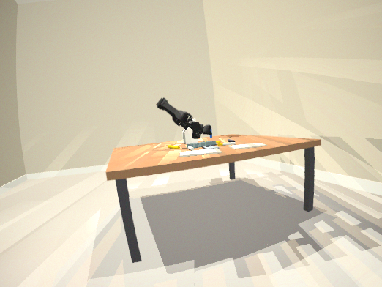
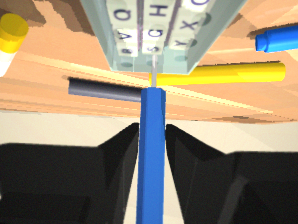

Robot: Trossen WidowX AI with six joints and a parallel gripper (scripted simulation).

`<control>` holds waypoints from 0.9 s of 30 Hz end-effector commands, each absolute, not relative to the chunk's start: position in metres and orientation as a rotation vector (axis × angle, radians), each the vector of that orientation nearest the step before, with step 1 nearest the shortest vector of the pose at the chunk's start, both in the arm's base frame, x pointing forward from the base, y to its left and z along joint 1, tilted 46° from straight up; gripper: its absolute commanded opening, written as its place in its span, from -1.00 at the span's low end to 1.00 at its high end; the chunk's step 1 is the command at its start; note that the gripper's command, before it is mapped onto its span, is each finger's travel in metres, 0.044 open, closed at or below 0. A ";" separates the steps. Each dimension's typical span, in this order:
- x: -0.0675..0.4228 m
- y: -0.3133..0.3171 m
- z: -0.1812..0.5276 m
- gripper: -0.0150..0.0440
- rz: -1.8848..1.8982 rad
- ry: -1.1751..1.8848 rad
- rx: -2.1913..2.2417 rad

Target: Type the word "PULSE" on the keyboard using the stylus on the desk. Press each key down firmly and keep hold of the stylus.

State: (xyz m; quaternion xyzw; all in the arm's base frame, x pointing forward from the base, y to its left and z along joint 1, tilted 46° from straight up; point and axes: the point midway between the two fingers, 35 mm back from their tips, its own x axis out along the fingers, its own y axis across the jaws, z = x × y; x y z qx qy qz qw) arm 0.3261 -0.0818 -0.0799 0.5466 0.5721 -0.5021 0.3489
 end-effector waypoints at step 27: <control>0.343 -0.103 -0.021 -0.49 -1.294 1.477 1.412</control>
